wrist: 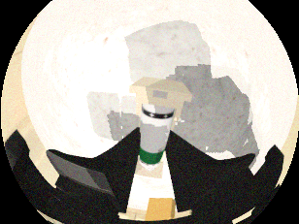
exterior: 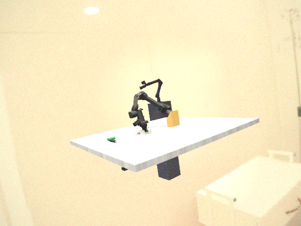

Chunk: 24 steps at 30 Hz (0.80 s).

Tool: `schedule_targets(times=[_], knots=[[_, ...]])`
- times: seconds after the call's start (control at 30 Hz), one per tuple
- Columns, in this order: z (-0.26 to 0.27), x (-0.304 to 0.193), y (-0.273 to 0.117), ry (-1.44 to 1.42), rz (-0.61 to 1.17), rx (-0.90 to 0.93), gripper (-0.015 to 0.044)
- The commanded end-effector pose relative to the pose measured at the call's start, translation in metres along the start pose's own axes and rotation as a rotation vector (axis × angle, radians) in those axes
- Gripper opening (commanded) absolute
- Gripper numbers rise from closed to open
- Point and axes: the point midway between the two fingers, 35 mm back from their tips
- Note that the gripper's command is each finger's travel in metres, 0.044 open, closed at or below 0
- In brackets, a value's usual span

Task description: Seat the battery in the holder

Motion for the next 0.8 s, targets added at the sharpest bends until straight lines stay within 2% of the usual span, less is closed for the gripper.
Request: schedule_targets(times=[0.0, 0.57, 0.7, 0.77], knots=[[-0.0013, 0.0025, 0.0004, -0.006, 0.002, -0.001, 0.0079], [-0.0024, 0.0061, -0.0031, -0.003, -0.009, 0.000, 0.0079], [-0.0024, 0.0061, -0.0031, -0.003, -0.009, 0.000, 0.0181], [-0.0023, 0.0061, -0.0036, -0.003, -0.009, 0.000, 0.0181]])
Point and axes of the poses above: the point midway between the two fingers, 35 mm back from their tips, its own y axis out along the fingers, its own z axis across the jaws, x = y × z, and after that the axes turned 15 degrees about -y, right-handed
